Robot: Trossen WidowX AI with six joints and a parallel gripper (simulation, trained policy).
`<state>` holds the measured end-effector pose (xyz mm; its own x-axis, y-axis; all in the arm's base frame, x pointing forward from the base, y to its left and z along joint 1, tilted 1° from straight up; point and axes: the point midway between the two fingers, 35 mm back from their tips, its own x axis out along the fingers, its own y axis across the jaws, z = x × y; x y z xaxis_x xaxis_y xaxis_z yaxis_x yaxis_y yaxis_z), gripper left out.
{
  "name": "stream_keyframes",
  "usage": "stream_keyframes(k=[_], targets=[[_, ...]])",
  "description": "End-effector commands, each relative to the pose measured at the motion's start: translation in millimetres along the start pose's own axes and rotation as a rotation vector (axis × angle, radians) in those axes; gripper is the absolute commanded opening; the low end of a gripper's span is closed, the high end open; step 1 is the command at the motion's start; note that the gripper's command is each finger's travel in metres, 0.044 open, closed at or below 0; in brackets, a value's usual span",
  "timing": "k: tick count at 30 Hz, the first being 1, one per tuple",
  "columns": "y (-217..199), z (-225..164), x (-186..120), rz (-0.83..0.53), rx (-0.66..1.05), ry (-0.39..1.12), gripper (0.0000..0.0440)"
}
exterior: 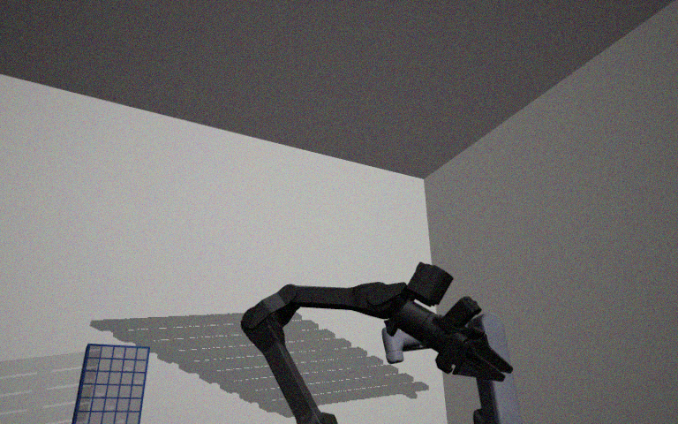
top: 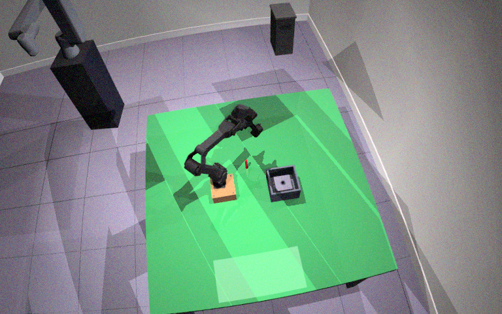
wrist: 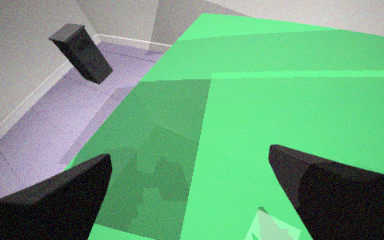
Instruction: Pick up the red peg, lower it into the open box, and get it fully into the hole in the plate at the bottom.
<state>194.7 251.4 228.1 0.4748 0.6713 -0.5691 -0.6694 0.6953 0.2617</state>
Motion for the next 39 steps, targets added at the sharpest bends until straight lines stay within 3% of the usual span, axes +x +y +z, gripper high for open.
stream_keyframes(k=[1,18,39], targets=[[-14.5,-19.2,6.7,-0.062,0.120,0.075,0.0440],[-58.2,-89.2,7.9,-0.338,0.585,0.313,0.0440],[-97.8,-174.0,-1.6,-0.788,1.104,0.513,0.0440]])
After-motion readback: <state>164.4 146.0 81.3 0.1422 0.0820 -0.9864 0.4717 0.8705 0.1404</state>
